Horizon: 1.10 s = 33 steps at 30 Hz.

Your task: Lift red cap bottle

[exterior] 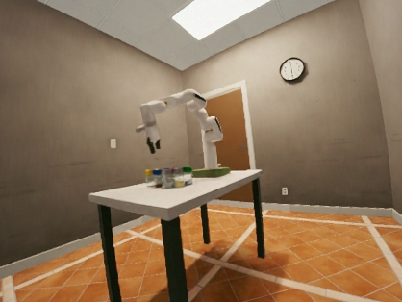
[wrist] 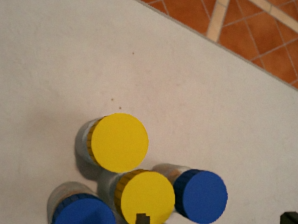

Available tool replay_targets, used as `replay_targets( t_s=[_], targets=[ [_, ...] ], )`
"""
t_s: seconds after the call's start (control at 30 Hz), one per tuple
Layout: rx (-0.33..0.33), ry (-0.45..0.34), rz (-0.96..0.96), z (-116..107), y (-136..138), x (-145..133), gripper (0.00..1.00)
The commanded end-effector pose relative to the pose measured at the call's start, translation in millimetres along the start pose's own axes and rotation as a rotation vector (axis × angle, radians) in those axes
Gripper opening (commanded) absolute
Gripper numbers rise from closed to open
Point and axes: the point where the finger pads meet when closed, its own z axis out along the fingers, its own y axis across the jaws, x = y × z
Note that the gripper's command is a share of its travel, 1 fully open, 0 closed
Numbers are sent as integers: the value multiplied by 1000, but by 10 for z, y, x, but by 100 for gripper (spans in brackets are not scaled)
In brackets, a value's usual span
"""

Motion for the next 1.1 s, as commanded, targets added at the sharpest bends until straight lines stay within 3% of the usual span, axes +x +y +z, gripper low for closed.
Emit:
replay_targets(
  t_s=[0.0, 0.13, 0.4, 0.7, 1.07],
  targets=[
    [106, -22, 105, -328, 51, -327, 79],
    [195, -47, 203, -575, 101, -643, 79],
    [195, -67, 209, -607, 117, -678, 79],
    [371, -187, 425, -1040, 347, -1397, 79],
    [350, -189, 406, -1024, 333, -1351, 79]
  ],
)
